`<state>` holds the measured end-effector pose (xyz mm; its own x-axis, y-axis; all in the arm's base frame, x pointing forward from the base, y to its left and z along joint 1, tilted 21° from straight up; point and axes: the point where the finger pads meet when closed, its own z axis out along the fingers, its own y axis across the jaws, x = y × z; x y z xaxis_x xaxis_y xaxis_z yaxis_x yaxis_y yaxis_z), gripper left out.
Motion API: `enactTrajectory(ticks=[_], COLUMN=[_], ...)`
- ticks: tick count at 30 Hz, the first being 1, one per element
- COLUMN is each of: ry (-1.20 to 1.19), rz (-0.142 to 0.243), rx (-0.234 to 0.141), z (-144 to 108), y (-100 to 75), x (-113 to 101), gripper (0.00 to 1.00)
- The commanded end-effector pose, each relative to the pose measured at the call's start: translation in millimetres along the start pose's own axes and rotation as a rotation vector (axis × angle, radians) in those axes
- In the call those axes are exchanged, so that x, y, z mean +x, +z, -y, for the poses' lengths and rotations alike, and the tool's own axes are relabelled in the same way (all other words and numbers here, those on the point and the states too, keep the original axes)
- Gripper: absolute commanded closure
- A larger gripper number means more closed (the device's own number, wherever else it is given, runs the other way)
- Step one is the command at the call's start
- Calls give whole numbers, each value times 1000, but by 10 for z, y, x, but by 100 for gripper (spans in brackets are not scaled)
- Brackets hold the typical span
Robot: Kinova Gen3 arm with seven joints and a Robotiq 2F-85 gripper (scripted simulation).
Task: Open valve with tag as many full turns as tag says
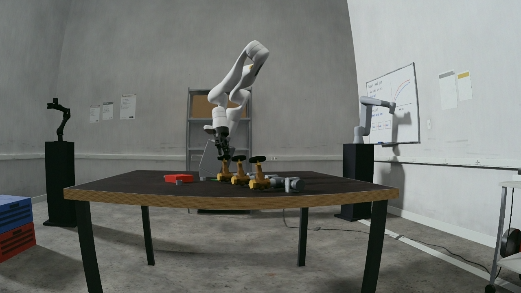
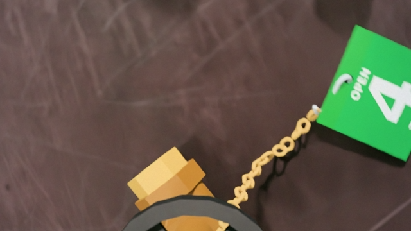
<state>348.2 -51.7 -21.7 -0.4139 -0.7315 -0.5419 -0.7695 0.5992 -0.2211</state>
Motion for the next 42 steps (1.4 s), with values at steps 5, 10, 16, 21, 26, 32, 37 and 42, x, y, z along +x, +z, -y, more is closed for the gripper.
enactTrajectory(ticks=[5, 10, 16, 21, 26, 32, 37, 42], ry=[171, 256, 448, 626, 740, 978, 1184, 1309], rz=[-1, -1, -1, -1, -1, -1, -1, -1], rx=[-1, -1, 0, 0, 0, 0, 0, 0], z=[5, 5, 5, 5, 5, 5, 5, 5], y=[-4, -4, -4, -4, -4, -4, -4, -4], x=[-1, -1, -1, -1, -1, -1, -1, -1], gripper=[0, 0, 0, 0, 0, 0, 0, 0])
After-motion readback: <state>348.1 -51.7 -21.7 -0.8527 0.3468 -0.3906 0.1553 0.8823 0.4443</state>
